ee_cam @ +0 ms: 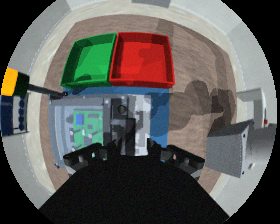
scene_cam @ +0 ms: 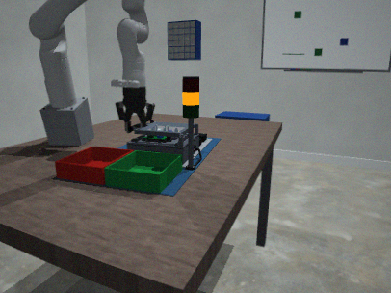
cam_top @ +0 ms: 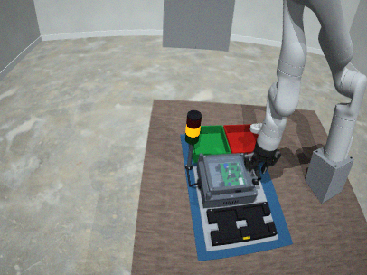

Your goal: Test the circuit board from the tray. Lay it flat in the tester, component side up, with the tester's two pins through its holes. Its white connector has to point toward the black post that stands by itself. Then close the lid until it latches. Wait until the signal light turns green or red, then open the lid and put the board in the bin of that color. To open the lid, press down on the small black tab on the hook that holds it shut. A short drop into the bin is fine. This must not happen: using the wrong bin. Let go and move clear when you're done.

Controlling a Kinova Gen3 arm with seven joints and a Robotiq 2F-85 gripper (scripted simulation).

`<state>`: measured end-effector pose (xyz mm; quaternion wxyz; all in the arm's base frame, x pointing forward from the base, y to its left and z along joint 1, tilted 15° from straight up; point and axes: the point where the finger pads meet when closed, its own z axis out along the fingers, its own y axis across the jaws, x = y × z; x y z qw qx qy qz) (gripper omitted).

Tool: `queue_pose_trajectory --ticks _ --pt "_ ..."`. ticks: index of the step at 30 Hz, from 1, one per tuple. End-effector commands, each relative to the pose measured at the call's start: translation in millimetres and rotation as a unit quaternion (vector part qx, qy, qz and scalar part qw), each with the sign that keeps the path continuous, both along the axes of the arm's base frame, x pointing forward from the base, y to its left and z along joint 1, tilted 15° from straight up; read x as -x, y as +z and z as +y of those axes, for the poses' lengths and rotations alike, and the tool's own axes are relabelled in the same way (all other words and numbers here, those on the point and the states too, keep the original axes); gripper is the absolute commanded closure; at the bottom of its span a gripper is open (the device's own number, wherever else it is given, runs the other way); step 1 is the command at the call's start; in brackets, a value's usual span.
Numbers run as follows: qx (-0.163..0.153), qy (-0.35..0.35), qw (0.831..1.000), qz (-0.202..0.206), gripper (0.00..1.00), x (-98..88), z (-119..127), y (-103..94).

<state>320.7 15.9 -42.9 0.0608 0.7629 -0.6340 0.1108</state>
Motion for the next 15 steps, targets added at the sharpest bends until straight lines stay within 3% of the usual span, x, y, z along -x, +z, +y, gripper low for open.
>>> queue_pose_trajectory --ticks 1,15 --pt "-0.002 0.001 1.0 -0.007 0.5 -6.7 1.5 1.2" --pt "-0.002 0.001 1.0 -0.007 0.5 -5.7 3.7 10.4"
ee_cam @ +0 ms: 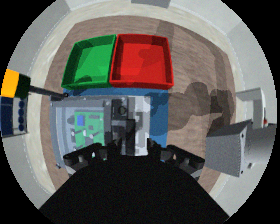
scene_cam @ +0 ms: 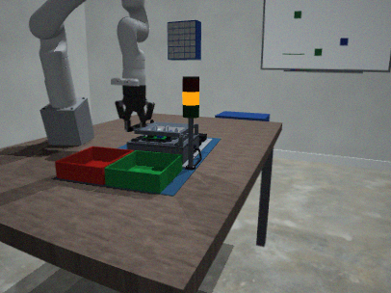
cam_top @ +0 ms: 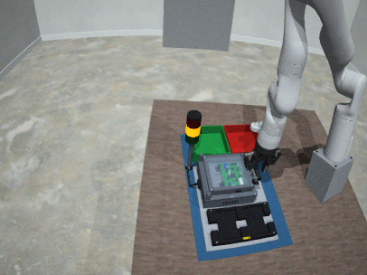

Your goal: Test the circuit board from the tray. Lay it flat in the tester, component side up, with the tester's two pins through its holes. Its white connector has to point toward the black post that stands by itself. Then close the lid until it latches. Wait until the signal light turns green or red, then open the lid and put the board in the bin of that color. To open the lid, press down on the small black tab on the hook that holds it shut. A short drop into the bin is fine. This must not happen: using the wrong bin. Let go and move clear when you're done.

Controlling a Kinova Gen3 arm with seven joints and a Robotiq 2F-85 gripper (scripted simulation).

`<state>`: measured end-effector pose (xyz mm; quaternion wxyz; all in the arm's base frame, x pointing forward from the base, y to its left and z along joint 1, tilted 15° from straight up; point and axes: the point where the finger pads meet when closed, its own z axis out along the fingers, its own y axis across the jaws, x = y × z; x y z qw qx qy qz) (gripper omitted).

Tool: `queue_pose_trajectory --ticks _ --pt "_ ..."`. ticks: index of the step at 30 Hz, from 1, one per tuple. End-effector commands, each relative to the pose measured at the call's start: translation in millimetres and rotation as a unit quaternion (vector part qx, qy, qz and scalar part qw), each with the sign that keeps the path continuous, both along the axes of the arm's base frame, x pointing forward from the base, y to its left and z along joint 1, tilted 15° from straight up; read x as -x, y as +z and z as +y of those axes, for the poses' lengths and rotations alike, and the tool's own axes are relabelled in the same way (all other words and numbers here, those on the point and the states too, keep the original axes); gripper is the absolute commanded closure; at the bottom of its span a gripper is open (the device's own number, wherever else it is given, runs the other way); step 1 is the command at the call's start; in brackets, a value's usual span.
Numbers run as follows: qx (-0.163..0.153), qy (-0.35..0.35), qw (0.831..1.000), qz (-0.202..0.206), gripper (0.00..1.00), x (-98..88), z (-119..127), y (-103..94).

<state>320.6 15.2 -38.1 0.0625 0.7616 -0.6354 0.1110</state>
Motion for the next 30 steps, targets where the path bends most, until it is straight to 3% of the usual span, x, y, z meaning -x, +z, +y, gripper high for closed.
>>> queue_pose_trajectory --ticks 1,10,25,30 --pt "-0.003 0.003 1.0 -0.008 0.5 -5.5 4.8 7.9" --pt "-0.003 0.003 1.0 -0.008 0.5 -3.3 9.7 28.4" --pt "-0.003 0.003 1.0 -0.008 0.5 2.3 21.8 79.4" --pt "-0.003 0.003 1.0 -0.008 0.5 3.1 23.6 86.6"
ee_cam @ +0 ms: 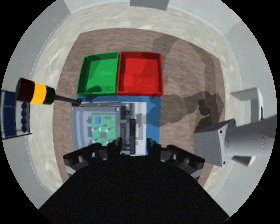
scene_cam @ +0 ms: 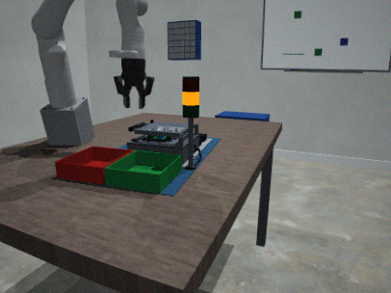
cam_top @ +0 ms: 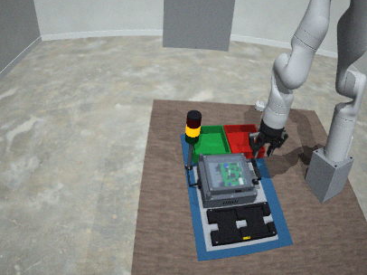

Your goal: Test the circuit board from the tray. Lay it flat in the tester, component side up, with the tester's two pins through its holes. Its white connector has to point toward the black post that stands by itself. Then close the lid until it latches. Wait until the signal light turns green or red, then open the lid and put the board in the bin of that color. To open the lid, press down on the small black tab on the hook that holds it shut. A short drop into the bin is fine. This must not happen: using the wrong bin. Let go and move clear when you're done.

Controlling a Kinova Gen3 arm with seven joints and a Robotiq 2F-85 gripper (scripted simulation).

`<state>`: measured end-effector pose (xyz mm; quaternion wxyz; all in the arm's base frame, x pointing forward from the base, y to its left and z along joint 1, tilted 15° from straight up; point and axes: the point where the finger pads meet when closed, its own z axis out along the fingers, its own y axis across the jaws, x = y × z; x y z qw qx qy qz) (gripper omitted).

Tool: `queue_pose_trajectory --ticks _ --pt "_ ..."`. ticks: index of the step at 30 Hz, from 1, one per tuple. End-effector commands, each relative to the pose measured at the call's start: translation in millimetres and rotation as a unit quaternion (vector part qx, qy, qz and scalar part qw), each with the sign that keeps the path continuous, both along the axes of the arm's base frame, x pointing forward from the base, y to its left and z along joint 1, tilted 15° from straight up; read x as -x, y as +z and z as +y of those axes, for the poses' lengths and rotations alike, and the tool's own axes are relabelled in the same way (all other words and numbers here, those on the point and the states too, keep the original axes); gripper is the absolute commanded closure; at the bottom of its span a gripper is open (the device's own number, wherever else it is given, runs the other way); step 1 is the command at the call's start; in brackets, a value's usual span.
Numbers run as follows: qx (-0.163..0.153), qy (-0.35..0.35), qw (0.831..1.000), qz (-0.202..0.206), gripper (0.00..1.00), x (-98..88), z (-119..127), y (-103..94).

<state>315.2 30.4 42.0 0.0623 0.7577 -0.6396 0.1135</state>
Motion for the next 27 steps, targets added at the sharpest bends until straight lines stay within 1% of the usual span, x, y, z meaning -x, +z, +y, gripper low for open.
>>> queue_pose_trajectory --ticks 1,7,14,15,27 --pt "-0.004 0.008 1.0 -0.005 0.5 -2.0 8.9 8.4" --pt "-0.004 0.008 1.0 -0.005 0.5 -1.3 10.6 15.5" --pt "-0.004 0.008 1.0 -0.005 0.5 -1.1 10.8 16.4" --pt "-0.004 0.008 1.0 -0.005 0.0 -1.1 10.8 16.4" --pt "-0.004 0.008 1.0 -0.005 0.0 -1.1 10.8 16.4"
